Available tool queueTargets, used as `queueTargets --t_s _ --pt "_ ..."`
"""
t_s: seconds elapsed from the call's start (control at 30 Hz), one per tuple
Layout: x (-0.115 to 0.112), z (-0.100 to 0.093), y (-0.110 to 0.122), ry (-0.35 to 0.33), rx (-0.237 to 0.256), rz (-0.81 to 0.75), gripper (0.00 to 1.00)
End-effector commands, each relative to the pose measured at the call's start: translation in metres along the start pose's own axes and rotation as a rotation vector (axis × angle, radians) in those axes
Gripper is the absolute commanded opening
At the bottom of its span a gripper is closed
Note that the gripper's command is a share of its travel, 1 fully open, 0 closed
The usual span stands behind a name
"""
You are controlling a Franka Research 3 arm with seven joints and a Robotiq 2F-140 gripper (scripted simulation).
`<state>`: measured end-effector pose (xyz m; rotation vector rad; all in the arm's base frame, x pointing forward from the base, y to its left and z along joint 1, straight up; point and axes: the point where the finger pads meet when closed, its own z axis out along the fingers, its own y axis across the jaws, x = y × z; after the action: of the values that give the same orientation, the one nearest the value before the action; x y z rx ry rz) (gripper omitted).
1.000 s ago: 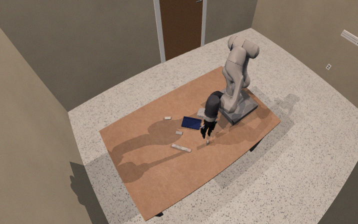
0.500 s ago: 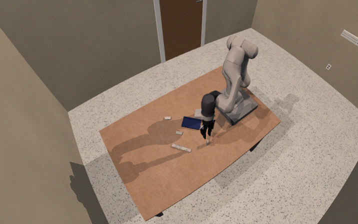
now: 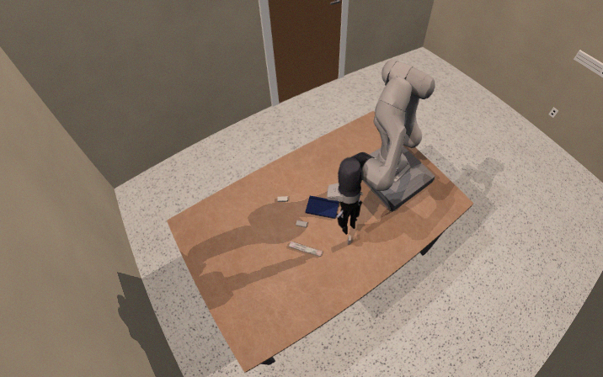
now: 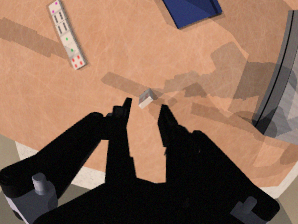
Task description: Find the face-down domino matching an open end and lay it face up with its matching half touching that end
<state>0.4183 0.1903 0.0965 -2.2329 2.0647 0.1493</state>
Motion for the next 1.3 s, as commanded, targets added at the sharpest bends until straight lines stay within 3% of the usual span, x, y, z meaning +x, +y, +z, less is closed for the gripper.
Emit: queueTargets --t_s 0.0,0.23,0.33,0.47,0.9,1.27 --pt "0.0 0.0 0.001 -0.003 -0.005 -0.024 0.33" --pt "0.0 0.0 0.0 0.001 -0.001 -0.021 0.33" --pt "-0.003 0.012 -0.001 0.047 -0.014 -0.317 0.33" --pt "-0.01 0.03 -0.003 0.08 -0.036 -0.472 0.33" --pt "-0.011 0.03 -0.003 0.126 -0.064 -0.914 0.33" --pt "-0.011 0.03 -0.003 0.126 -0.064 -0.914 0.33"
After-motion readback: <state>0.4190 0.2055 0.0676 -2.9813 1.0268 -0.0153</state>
